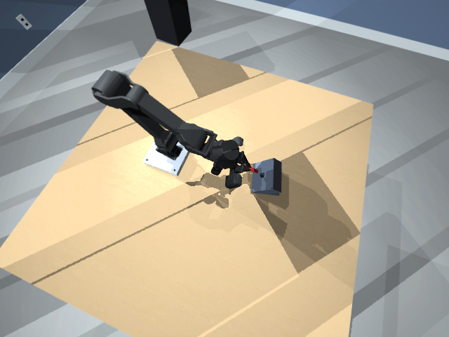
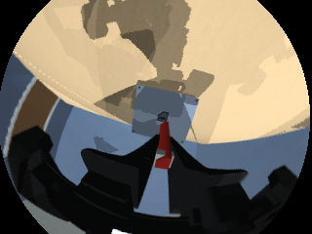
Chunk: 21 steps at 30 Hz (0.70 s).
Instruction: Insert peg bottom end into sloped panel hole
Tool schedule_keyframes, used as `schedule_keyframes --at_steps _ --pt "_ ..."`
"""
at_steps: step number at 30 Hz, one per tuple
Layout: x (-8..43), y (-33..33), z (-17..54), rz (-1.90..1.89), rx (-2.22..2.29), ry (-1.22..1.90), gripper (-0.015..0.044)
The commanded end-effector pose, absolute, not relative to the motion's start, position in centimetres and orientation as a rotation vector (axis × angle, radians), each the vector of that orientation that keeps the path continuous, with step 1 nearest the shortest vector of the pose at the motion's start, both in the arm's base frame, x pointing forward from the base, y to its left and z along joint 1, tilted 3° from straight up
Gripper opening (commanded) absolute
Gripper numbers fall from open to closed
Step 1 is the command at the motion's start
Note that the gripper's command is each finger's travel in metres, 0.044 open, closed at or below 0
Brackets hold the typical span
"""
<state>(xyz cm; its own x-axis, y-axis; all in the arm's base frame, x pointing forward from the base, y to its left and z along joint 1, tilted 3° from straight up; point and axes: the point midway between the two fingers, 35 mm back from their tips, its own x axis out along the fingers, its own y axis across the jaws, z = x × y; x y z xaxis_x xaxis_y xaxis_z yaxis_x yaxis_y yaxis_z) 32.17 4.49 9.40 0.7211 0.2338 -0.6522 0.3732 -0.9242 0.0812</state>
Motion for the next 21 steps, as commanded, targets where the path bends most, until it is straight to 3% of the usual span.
schedule_keyframes --at_steps 1,21 --pt "32.3 4.4 9.1 -0.997 2.740 0.471 0.0000" --pt "33.6 4.7 7.8 -0.995 2.783 0.451 0.0000"
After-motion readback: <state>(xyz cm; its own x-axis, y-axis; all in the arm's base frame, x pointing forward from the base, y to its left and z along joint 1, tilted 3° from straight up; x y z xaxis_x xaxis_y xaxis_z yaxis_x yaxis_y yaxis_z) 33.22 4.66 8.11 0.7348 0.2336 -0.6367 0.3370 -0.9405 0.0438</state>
